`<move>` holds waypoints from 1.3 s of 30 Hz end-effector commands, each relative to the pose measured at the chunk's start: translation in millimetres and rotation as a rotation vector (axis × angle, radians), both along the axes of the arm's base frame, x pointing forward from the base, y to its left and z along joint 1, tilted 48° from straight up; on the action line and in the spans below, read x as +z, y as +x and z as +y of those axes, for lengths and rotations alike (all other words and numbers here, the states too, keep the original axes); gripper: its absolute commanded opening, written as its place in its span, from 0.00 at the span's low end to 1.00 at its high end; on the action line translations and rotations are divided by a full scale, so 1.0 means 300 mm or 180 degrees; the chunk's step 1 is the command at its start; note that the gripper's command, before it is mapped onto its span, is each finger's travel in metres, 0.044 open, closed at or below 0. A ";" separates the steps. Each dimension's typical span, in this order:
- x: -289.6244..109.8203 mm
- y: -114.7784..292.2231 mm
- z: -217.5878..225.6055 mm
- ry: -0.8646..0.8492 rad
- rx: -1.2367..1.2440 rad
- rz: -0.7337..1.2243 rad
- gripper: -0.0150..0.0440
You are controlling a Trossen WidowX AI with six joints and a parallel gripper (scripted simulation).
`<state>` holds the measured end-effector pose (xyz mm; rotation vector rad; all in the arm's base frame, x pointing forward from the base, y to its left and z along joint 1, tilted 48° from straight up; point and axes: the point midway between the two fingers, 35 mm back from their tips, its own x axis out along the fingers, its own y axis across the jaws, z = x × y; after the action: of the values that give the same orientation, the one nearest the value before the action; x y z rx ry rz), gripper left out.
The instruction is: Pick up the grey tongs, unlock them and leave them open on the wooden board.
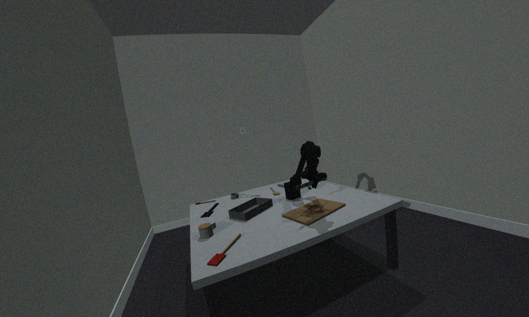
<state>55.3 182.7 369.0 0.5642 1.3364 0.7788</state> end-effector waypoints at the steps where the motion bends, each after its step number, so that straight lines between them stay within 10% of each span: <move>1: 0.017 0.005 -0.035 0.0109 -0.0107 -0.0061 0.00; 39: 0.086 -0.051 -0.240 0.0764 -0.1309 -0.0622 0.00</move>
<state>44.5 112.7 394.2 0.8854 0.9508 0.6452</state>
